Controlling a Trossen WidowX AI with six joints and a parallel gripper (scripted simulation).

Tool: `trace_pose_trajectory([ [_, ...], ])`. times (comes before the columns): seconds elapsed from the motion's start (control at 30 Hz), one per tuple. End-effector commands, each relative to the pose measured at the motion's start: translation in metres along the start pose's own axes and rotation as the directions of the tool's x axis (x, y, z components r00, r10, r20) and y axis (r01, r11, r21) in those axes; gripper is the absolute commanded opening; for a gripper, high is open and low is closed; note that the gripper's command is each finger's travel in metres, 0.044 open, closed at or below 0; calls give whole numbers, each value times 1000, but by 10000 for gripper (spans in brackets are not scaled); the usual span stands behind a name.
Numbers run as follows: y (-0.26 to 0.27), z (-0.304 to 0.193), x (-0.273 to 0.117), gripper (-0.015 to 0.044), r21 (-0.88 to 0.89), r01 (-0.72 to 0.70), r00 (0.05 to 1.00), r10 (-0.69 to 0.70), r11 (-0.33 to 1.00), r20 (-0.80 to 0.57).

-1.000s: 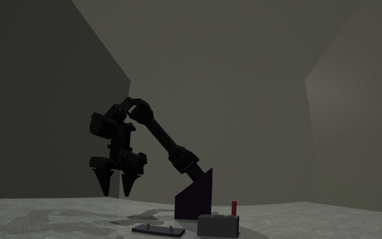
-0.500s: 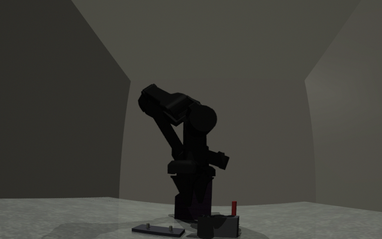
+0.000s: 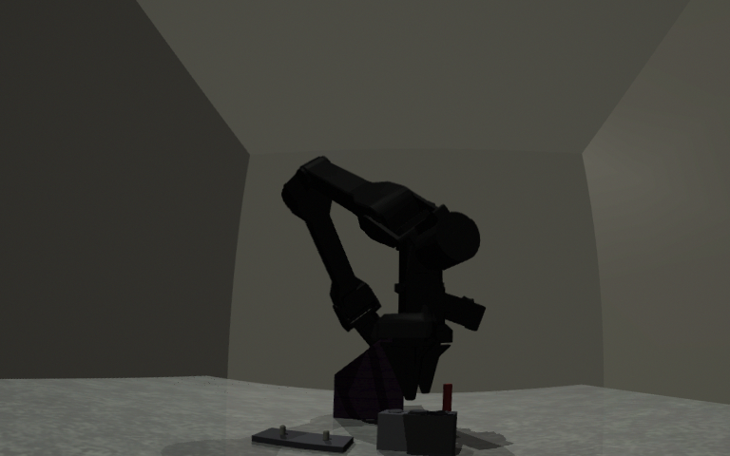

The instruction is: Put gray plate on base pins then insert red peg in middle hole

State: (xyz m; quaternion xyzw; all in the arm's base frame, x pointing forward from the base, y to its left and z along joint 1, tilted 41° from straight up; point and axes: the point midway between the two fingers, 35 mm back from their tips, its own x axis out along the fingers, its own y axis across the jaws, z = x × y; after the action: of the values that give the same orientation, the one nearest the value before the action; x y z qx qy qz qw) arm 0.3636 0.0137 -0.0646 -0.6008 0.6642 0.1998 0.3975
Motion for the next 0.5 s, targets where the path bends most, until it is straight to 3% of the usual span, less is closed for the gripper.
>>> trace_pose_trajectory([
  [0.0,2,1,7,440,-10,-1,1000,1,1000,-8],
  [0.47,1,1,29,440,-10,-1,1000,1,1000,-8],
])
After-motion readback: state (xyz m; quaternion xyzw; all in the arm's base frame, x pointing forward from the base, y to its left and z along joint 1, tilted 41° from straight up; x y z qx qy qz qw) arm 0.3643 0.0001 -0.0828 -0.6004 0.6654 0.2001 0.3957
